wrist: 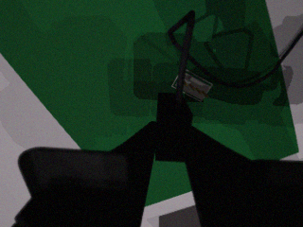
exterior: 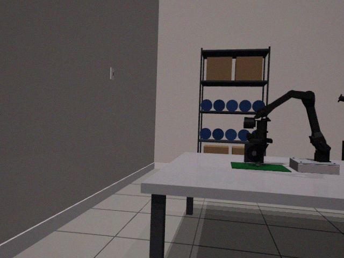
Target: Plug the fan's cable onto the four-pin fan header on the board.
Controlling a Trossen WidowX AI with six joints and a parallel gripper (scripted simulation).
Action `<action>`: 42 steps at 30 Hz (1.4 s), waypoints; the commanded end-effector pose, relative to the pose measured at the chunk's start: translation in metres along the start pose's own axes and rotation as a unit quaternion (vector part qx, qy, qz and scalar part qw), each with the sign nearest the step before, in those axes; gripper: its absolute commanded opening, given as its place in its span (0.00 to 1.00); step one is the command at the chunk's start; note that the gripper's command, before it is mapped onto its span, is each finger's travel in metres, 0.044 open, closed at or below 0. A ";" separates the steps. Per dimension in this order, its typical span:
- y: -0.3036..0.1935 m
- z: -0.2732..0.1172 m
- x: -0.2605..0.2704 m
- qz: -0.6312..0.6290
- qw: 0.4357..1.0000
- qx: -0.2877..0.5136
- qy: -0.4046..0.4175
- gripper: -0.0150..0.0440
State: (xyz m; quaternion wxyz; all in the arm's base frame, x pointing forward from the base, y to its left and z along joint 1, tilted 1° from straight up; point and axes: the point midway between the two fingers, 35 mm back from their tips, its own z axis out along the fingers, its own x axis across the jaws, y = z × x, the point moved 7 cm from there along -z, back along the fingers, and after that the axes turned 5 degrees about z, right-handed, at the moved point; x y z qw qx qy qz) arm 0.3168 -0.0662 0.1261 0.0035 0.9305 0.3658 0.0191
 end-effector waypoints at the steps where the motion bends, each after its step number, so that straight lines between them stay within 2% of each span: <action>1: 0.002 0.000 -0.003 -0.057 0.998 0.001 0.001 0.25; 15: 0.012 0.000 -0.013 -0.295 0.956 0.001 0.001 0.25; 31: 0.021 0.001 -0.025 -0.533 0.846 0.000 0.000 0.25; 42: 0.020 -0.001 -0.029 -0.540 0.842 0.000 0.000 0.25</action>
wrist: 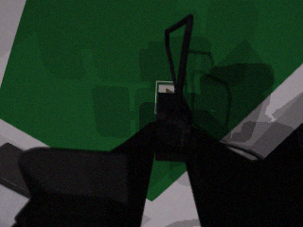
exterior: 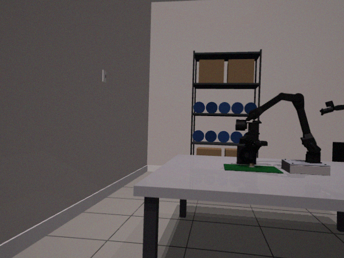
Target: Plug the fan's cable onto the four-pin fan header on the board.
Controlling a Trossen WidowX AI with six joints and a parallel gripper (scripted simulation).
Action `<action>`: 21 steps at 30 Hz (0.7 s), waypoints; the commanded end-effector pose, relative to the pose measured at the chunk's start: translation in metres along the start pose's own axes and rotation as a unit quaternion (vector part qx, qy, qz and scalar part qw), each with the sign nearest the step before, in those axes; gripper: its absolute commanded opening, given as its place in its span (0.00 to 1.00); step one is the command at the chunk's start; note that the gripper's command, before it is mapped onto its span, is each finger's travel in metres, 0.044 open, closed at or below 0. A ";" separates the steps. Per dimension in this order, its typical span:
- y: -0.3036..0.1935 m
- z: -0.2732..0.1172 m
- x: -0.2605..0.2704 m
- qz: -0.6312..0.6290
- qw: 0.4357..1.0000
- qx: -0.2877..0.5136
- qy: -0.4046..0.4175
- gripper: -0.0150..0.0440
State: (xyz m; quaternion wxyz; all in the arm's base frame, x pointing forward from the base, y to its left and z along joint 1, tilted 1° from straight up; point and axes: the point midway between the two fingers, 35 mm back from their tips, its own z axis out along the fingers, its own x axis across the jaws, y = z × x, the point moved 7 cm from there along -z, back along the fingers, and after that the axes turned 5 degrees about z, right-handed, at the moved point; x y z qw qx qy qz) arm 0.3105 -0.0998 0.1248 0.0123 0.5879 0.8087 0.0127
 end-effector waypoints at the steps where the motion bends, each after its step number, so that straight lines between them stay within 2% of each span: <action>1: -0.002 -0.002 0.000 -0.002 1.000 -0.002 0.001 0.25; 16: -0.004 -0.002 0.000 -0.002 1.000 -0.001 0.001 0.25; 21: -0.004 0.020 0.000 -0.001 1.000 -0.001 0.001 0.25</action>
